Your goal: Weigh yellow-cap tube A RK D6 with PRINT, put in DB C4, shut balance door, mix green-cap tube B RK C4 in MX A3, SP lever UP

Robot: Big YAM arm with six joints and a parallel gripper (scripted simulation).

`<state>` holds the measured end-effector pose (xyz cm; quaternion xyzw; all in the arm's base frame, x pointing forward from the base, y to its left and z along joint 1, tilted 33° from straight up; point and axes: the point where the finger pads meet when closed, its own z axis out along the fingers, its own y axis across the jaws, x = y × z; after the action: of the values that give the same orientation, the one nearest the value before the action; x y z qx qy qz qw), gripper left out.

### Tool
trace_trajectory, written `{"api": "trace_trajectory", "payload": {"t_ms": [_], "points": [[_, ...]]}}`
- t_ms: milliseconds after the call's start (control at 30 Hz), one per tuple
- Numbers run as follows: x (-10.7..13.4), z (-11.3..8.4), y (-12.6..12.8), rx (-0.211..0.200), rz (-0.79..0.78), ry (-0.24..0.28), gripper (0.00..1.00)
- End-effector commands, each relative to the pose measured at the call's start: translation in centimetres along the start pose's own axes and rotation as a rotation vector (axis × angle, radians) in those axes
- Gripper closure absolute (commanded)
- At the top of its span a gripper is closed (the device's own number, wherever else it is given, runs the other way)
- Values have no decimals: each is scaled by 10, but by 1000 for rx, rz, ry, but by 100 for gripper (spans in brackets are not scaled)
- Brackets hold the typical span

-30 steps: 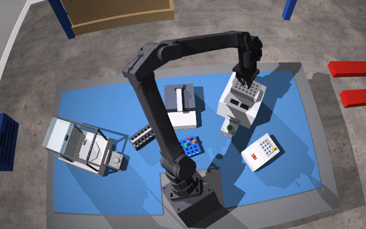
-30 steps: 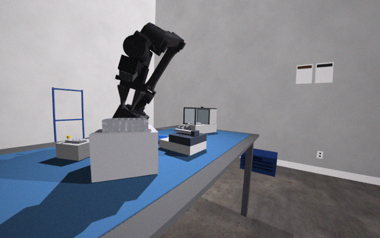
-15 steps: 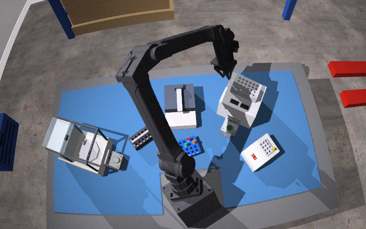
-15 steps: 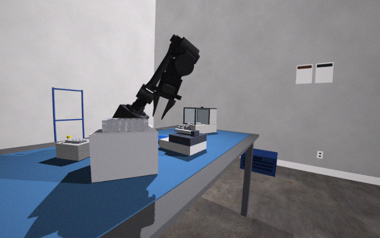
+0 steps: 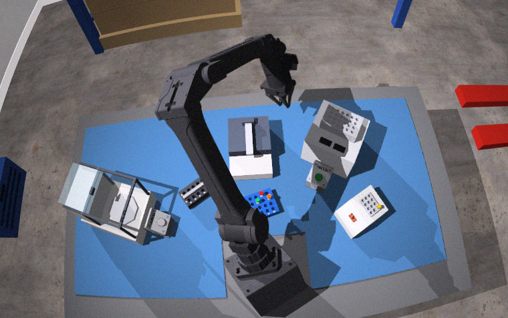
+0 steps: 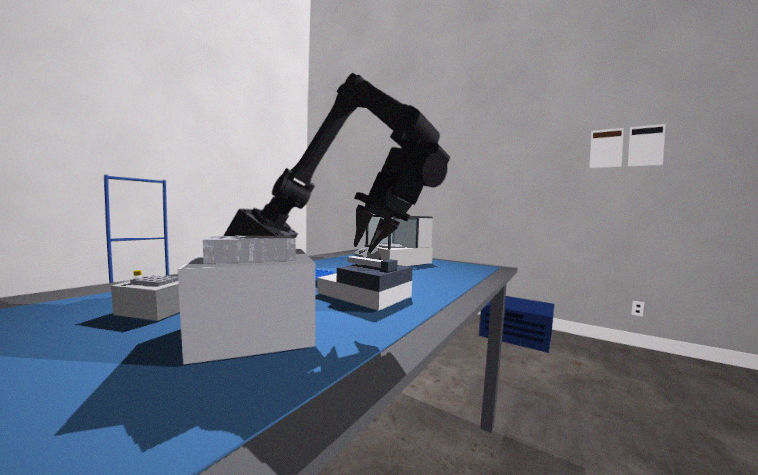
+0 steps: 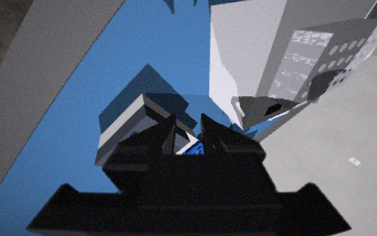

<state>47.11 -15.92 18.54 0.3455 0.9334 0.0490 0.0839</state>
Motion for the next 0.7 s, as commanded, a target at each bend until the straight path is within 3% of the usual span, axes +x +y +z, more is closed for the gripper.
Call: {"api": "trace_trajectory", "payload": {"t_ms": [0,67,133,233,267,367,433,500,533,600,667], "points": [[2,-26,23,-14,28,-37,70],[14,-18,26,7,7,-27,70],[14,-28,45,-4,6,-46,70],[20,-22,69,0,7,-35,70],[39,-20,67,17,-14,-31,70],[38,-40,98,-9,-15,-70,70],[56,-29,101,16,-36,-55,70],[56,-38,122,1,-36,-73,70],[60,-31,128,12,-35,-58,70],[60,-31,128,12,-35,-58,70],[84,-31,130,24,-56,-61,70]]}}
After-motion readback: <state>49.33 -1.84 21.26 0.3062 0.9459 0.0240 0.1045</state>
